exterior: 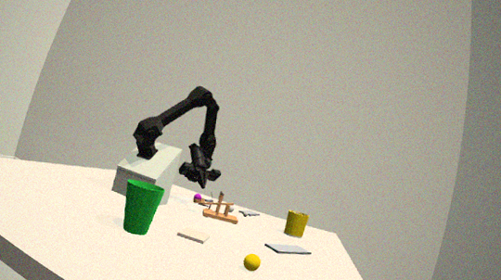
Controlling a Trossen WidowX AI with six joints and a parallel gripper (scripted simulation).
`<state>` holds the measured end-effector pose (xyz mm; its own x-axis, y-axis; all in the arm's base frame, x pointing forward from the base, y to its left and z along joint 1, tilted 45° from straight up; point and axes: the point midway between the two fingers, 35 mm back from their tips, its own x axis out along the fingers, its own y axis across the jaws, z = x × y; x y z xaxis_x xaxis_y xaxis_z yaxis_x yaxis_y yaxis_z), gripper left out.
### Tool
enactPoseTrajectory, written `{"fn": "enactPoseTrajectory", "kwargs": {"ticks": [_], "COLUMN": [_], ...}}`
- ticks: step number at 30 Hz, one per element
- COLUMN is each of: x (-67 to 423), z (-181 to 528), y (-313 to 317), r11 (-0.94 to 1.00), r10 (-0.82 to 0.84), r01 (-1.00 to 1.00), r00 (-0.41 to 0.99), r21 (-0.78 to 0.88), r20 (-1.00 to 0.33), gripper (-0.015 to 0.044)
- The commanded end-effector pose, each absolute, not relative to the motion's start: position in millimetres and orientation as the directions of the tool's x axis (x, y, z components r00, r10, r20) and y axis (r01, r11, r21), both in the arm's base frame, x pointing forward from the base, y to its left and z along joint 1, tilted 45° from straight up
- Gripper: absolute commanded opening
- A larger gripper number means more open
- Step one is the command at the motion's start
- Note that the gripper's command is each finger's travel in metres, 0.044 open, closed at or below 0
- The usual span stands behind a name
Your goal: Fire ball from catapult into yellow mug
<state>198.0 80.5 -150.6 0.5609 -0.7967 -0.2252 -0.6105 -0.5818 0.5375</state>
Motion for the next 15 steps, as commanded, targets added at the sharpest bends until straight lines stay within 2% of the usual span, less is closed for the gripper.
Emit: {"fn": "enactPoseTrajectory", "kwargs": {"ticks": [1,15], "x": [198.0,198.2], "z": [-155.8,-172.6], "y": [73.4,57.1], "r11": [-0.577,-0.577], "r10": [-0.798,-0.798], "r01": [-0.607,-0.607], "r00": [0.56,0.561], "r21": [0.546,0.546], "r20": [-0.221,-0.22], "gripper": [0.0,0.0]}}
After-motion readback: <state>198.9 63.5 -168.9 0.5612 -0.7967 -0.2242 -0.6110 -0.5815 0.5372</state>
